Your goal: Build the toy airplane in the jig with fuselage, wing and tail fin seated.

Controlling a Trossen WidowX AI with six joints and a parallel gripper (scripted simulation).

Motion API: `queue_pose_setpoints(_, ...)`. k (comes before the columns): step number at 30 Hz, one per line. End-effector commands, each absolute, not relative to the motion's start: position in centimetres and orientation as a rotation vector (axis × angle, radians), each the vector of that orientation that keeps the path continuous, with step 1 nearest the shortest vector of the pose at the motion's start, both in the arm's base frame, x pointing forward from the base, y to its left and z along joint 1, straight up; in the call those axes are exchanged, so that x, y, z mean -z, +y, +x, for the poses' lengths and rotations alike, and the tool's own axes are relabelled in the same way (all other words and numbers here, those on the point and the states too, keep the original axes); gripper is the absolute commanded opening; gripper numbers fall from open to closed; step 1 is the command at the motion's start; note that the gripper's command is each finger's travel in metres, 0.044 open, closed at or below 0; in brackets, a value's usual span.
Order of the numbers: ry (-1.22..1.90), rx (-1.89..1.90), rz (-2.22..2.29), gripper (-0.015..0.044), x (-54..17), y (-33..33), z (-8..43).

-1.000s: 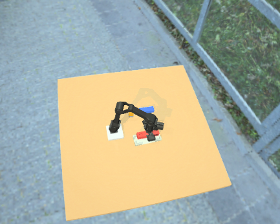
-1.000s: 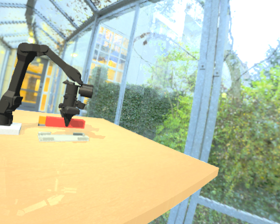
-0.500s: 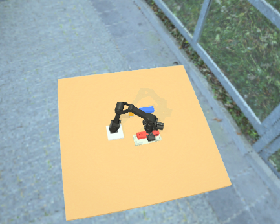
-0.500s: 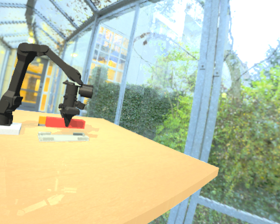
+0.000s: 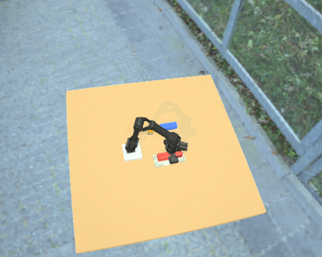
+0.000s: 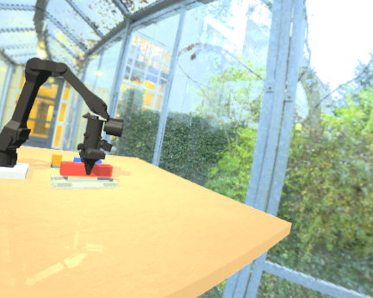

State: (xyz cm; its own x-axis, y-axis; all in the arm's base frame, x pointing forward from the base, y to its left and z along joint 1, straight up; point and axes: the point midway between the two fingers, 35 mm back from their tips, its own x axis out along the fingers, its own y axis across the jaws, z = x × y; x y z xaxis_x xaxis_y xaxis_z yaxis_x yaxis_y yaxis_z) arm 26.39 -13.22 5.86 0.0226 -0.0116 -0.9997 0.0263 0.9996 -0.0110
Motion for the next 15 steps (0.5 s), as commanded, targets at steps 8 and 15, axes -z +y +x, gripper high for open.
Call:
queue_pose_setpoints(8, 1.549, 0.026, 0.007, 0.0195, -4.3, -13.3, 26.3)
queue_pose_setpoints(15, 1.550, 0.028, 0.013, 0.0161, -4.4, -13.2, 26.3)
